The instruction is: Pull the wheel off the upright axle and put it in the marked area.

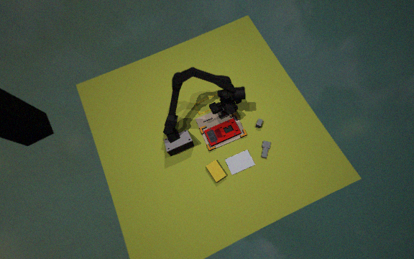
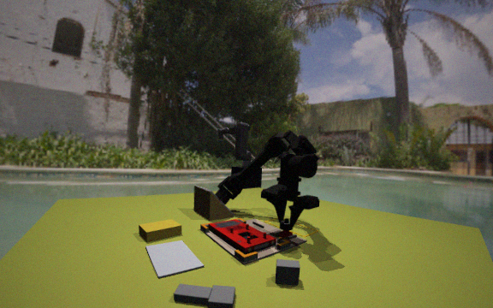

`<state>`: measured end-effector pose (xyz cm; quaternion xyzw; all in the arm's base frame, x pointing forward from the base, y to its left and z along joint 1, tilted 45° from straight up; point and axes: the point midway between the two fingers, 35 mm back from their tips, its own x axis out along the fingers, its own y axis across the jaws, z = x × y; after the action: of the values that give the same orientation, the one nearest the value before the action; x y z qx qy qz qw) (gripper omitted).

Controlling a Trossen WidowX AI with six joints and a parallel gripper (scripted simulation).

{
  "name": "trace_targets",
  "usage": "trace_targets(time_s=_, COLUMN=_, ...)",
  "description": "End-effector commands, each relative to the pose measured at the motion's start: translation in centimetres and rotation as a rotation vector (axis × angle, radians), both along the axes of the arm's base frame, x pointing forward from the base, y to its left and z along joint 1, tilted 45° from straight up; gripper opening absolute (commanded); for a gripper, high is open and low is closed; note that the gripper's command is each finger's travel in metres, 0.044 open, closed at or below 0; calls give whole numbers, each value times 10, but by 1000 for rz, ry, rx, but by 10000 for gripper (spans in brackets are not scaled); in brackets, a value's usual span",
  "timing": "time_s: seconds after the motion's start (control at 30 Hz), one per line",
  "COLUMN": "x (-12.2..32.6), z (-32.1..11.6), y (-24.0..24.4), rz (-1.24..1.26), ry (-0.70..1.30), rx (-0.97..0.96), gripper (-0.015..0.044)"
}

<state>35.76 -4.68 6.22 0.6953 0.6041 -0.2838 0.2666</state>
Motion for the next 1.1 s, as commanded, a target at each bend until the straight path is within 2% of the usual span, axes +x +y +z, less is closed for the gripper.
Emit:
trace_targets(time_s=0.0, x=0, z=1, y=-1, rz=4, ry=-3, rx=-2, gripper=0)
trace_targets(time_s=1.07, x=-1, z=8, y=-9, rz=2, ry=-3, rx=-1, gripper=0)
